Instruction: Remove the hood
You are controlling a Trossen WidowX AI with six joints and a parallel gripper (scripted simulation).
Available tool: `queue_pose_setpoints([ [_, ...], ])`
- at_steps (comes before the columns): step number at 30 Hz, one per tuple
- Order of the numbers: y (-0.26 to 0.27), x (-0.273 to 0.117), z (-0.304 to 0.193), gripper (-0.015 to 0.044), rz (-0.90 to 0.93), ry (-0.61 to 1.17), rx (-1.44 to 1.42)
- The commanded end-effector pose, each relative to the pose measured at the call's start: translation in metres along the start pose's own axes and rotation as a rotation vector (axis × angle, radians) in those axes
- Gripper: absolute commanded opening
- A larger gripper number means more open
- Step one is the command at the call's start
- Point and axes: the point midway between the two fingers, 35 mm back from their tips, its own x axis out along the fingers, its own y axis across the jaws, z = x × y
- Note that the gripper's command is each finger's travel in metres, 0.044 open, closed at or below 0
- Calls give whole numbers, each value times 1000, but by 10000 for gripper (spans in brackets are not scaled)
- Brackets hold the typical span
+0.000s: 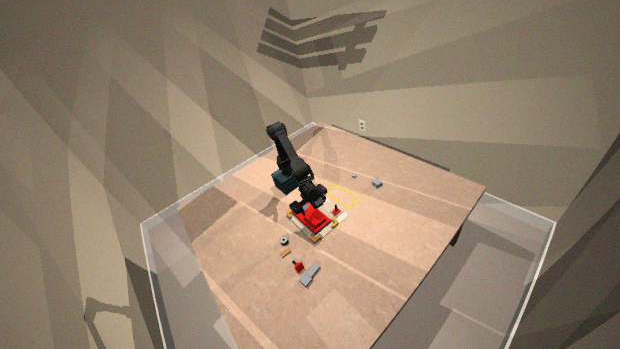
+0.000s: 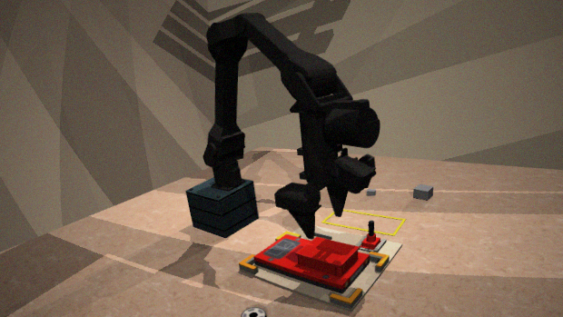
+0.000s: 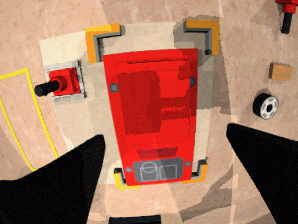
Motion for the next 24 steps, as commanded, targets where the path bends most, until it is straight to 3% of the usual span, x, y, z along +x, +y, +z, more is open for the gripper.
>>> queue_pose_setpoints([
  [1, 1, 6, 0, 440, 6, 5, 4],
  [24, 2, 27, 1, 440, 7, 5, 4],
])
